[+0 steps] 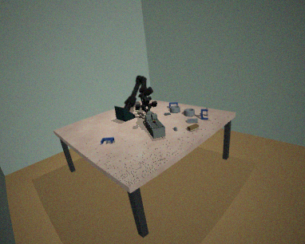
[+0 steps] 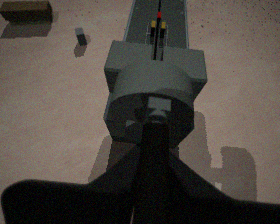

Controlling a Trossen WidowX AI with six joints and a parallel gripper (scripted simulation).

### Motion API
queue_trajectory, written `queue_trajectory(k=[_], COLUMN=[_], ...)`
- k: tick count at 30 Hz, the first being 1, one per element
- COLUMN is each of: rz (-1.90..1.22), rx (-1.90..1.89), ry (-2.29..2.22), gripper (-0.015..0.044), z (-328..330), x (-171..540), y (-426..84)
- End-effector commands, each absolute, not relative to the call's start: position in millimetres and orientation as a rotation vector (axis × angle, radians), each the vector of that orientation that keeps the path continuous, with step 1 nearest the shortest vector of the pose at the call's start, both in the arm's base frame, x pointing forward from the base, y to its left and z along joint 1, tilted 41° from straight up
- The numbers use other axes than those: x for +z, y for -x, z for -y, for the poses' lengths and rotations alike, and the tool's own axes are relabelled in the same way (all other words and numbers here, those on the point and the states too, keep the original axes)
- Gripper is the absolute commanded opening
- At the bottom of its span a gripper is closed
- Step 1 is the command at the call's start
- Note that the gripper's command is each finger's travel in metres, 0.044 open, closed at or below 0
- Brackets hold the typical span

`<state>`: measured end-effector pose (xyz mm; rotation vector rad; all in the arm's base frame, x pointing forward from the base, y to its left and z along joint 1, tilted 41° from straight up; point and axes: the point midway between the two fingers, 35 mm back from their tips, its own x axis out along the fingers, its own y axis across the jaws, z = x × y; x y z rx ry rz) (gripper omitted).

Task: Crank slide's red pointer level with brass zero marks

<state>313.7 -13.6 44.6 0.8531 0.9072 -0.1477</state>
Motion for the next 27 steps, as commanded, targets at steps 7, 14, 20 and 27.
queue_trajectory(k=[7, 14, 20, 27], rz=[-0.913, -0.913, -0.913, -0.913], rx=[-0.177, -0.177, -0.177, -0.177], ry=[-0.852, -0.852, -0.852, -0.852], gripper=[0.0, 0.0, 0.0, 0.0], z=[19.6, 19.9, 20.2, 20.4], x=[37.5, 36.4, 35.5, 34.5], y=[-308.7, -308.2, -307.9, -307.5])
